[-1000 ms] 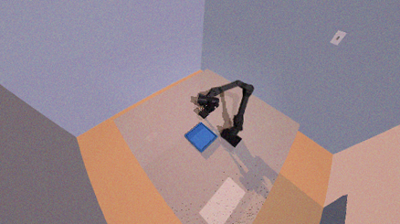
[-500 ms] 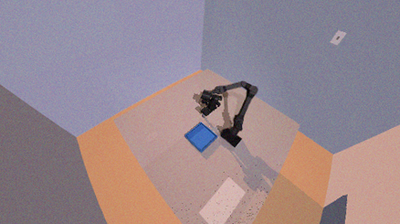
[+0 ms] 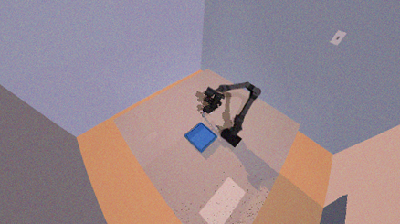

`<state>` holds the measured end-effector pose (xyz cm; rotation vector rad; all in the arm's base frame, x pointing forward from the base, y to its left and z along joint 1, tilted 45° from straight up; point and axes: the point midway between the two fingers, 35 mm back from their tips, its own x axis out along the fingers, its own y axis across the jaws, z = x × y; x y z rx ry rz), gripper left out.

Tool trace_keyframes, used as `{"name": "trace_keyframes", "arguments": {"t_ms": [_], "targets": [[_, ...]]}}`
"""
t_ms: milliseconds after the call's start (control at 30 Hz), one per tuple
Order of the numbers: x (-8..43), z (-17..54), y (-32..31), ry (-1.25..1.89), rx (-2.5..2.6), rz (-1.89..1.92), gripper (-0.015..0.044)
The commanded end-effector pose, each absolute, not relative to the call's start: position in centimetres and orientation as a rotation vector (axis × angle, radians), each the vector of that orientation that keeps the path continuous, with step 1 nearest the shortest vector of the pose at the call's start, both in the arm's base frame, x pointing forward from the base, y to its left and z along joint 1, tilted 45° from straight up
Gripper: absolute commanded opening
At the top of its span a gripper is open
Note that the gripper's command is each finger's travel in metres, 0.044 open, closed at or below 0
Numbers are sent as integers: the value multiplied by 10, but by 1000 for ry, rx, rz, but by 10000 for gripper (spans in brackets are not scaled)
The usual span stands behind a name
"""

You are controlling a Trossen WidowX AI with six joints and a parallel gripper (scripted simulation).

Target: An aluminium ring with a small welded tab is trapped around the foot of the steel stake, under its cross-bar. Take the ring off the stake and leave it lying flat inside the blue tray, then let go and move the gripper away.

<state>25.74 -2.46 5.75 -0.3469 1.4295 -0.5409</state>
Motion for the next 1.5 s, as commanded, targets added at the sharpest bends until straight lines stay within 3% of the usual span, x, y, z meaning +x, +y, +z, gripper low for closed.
{"name": "trace_keyframes", "arguments": {"t_ms": [0, 1467], "targets": [[257, 61, -28, 1429, -320, -516, 0], [255, 95, -42, 1415, -292, -479, 0]]}}
